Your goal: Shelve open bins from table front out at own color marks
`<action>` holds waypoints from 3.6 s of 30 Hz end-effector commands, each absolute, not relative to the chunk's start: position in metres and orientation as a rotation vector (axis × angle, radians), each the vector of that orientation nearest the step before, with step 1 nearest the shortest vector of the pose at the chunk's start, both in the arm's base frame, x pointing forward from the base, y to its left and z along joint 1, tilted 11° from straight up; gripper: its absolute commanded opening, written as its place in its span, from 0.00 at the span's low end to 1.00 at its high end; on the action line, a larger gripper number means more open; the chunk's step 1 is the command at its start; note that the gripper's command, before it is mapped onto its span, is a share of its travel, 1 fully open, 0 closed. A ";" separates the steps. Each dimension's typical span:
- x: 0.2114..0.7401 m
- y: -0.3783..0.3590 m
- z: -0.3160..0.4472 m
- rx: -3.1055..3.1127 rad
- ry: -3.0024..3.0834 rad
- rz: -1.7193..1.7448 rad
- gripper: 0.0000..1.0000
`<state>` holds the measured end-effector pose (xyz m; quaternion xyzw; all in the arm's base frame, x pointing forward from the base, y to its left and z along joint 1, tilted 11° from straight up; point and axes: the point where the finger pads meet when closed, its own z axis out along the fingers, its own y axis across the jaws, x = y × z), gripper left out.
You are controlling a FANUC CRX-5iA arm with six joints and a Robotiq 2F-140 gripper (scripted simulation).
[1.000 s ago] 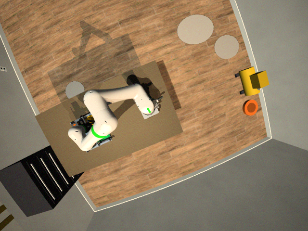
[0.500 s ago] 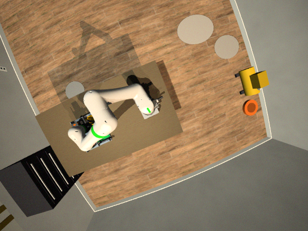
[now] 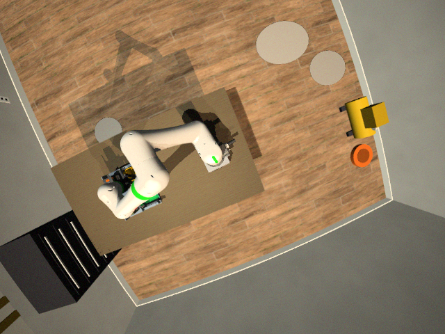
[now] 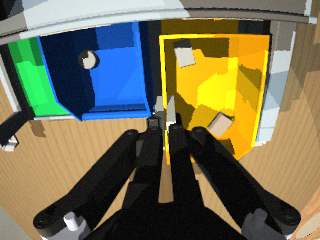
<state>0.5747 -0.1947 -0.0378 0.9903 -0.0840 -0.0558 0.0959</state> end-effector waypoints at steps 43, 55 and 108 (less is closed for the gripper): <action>0.583 -0.196 -0.038 2.934 -0.248 -0.152 0.00; 0.583 -0.196 -0.039 2.934 -0.246 -0.135 0.00; 0.582 -0.196 -0.040 2.934 -0.243 -0.107 0.06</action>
